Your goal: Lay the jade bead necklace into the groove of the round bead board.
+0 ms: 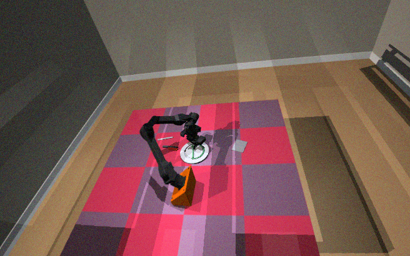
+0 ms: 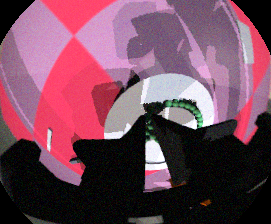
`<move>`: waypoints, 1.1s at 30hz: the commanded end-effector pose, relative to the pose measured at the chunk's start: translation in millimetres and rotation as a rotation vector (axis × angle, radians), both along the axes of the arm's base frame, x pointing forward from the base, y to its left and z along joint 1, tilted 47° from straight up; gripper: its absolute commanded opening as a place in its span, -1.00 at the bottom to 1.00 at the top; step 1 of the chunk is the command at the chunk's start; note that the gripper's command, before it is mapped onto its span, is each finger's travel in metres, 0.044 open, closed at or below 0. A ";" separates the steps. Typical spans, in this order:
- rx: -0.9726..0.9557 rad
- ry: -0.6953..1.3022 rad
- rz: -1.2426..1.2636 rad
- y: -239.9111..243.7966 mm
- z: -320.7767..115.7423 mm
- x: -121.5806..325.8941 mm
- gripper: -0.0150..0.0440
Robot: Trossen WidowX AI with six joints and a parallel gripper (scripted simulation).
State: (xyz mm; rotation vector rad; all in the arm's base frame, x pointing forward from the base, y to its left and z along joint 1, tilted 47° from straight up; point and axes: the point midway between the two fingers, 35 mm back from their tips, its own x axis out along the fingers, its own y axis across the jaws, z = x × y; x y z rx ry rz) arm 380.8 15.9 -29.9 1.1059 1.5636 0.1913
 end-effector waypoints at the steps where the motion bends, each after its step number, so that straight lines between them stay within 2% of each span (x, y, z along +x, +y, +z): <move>1: 0.000 -0.001 -0.001 -0.5 0.3 0.3 -0.49; 28: 0.005 0.002 -0.005 1.8 1.4 7.2 -0.49; 33: 0.000 0.000 -0.003 -0.6 3.1 7.1 -0.05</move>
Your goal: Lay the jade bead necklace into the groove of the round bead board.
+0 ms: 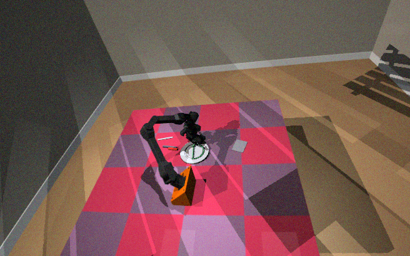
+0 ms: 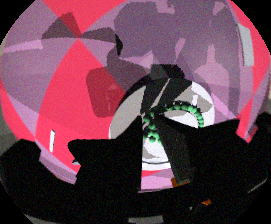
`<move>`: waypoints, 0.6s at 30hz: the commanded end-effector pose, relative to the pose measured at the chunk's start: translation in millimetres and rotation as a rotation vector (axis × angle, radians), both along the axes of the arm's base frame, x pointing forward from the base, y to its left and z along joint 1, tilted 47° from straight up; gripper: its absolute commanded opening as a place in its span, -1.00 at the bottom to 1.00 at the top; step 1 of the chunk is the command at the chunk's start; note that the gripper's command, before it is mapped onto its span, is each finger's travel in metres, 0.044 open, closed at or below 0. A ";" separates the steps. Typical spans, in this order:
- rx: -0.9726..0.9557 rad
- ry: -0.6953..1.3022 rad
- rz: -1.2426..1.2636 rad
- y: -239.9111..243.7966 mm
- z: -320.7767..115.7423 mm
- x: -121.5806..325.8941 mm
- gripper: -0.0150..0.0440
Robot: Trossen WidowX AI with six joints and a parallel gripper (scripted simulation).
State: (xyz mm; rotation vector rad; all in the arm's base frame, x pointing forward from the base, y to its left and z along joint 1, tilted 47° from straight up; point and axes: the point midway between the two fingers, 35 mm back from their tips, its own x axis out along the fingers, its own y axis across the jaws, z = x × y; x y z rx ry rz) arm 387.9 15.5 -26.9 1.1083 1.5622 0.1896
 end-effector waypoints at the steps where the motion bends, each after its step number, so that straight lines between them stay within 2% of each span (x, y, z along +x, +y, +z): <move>1: 0.000 0.000 0.000 -0.2 0.2 -0.1 0.04; 12: 0.002 0.006 0.000 -0.6 1.1 -1.3 1.00; 18: 0.004 0.002 -0.002 -3.0 3.2 -1.6 1.00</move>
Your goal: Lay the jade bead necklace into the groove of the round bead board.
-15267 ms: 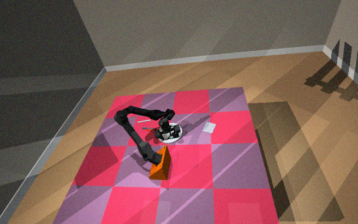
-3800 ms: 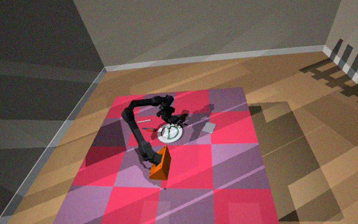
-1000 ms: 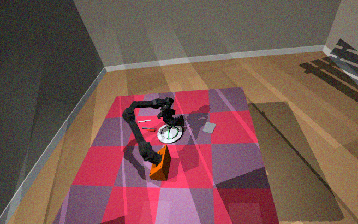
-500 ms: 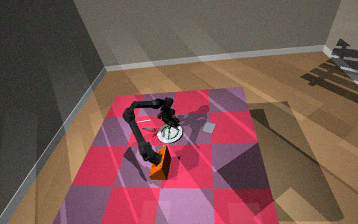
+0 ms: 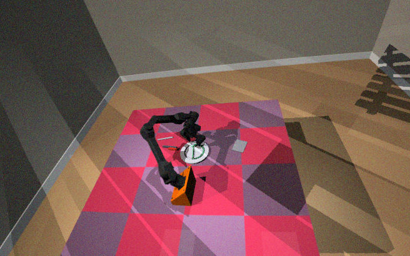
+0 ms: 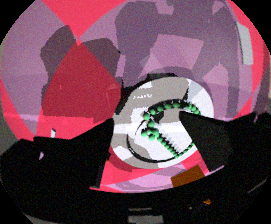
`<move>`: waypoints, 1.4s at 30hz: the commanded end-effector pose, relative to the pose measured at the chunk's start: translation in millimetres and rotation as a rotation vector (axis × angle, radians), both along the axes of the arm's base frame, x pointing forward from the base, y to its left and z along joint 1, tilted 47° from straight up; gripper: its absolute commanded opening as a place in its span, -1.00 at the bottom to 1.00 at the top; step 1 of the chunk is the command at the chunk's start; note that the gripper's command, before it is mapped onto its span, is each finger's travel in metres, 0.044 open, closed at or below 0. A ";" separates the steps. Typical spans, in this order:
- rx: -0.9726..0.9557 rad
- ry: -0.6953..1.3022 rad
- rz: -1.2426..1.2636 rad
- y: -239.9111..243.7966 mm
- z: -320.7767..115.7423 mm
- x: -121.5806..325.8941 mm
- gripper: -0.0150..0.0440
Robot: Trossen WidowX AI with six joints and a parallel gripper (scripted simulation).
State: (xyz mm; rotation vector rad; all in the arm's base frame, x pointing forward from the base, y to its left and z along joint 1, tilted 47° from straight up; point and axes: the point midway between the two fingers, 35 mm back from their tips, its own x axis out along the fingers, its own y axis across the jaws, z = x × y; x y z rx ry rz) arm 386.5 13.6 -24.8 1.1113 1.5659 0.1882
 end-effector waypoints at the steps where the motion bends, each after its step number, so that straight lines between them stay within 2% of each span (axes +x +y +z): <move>1: 0.002 -0.002 -0.001 -1.1 1.0 -0.1 1.00; 16: 0.002 -0.002 -0.001 -1.1 1.0 -0.1 1.00; 19: -0.004 -0.039 0.034 -4.6 2.8 -11.3 0.73; 28: -0.037 -0.259 0.247 -16.6 11.3 -82.6 -0.07; 33: -0.049 -0.366 0.350 -16.5 14.1 -118.5 -0.08; 42: -0.048 -0.370 0.354 -5.7 4.3 -118.5 -0.08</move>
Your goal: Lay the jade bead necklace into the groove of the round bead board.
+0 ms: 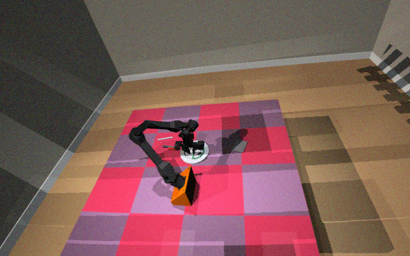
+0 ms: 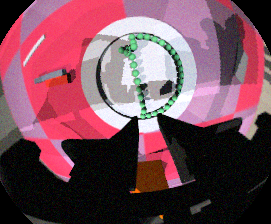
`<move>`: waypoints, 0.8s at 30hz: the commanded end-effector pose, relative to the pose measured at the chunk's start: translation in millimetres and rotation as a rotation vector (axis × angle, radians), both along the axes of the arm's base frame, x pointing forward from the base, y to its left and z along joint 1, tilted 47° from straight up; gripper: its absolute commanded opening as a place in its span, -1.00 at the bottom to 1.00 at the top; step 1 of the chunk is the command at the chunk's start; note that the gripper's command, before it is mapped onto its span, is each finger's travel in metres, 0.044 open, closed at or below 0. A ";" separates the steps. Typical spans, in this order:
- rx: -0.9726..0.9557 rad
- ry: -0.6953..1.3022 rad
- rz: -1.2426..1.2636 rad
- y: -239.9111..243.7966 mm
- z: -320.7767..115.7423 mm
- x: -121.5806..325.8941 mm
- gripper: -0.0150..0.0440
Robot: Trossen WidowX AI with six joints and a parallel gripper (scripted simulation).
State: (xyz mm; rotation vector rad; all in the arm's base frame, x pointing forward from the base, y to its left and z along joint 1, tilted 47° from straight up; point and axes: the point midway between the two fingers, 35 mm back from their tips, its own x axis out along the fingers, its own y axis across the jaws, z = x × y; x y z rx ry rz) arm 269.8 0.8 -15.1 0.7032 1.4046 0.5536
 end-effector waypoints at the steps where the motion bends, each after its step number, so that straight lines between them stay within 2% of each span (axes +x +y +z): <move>1: 0.004 0.004 0.004 8.2 -6.3 -1.7 -0.08; 24: 0.005 0.004 0.004 25.2 -22.0 0.5 -0.08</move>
